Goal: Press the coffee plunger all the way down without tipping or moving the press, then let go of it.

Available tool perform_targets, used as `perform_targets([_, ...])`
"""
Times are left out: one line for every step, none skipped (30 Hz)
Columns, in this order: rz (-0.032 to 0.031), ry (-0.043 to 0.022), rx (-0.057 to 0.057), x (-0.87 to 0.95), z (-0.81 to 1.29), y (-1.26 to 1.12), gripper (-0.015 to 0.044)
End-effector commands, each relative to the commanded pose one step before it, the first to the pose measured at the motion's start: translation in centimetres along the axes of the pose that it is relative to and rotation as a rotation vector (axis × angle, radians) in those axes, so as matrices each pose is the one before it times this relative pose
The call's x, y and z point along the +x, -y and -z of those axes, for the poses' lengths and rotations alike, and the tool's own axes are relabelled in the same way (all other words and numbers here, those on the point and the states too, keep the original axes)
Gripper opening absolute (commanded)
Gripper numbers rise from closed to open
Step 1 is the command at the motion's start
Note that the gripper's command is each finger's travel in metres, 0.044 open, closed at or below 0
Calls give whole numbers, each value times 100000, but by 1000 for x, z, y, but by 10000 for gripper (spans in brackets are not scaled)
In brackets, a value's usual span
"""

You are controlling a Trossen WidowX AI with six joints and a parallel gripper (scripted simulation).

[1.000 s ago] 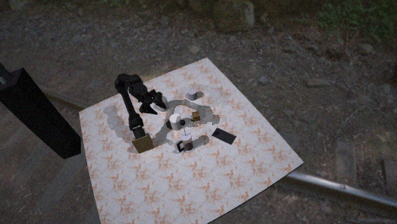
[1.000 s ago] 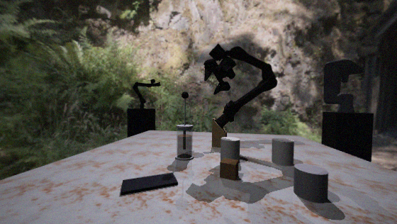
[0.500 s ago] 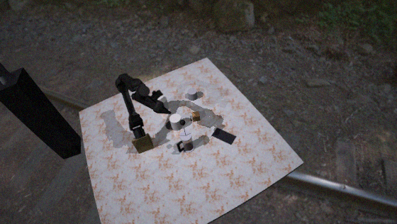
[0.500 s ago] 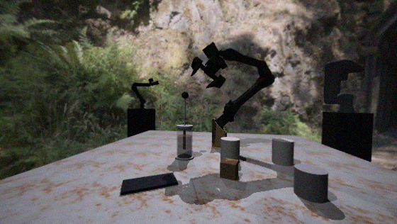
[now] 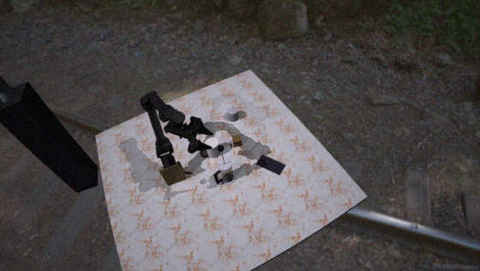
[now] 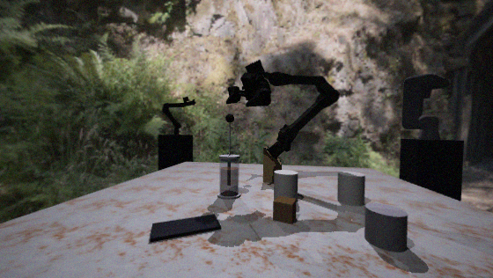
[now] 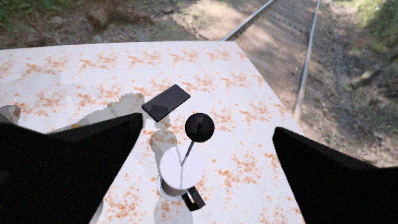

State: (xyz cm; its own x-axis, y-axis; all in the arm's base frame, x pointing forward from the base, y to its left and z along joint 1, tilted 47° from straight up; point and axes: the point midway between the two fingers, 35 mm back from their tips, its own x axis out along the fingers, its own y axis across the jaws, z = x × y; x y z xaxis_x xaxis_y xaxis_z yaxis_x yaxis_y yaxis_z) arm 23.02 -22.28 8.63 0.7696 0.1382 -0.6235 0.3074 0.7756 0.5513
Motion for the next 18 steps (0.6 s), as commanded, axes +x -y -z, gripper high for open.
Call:
perform_targets([-3310,1838,18248,2101,2635,-353,440])
perform_targets([37,-2,22,-41,-4,1,440])
perform_targets([41,-2,24,-49,-20,1,440])
perform_targets([33,-2,19,-47,-39,-3,440])
perform_targets([21,-1,12,-32,-35,-2,440])
perform_targets([10,0,6,-13,-10,2,440])
perform_targets([4,0,2,2,14,6,440])
perform_targets([3,-3,-2,27,-1,2,440])
perform_targets([6,-7,-4,54,-2,4,440])
perform_targets([9,-9,-6,79,-3,6,440])
perform_targets([11,-11,-7,104,-3,8,440])
perform_targets([13,-13,-8,130,-4,9,440])
perform_targets([14,-13,-9,153,-4,10,440])
perform_targets([13,-12,-10,163,-3,10,440])
perform_targets([11,-9,-9,165,-3,8,440])
perform_targets([10,-7,-8,164,-2,7,440])
perform_targets([8,-5,-7,164,-1,6,440])
perform_targets([6,-3,-6,164,-1,5,440])
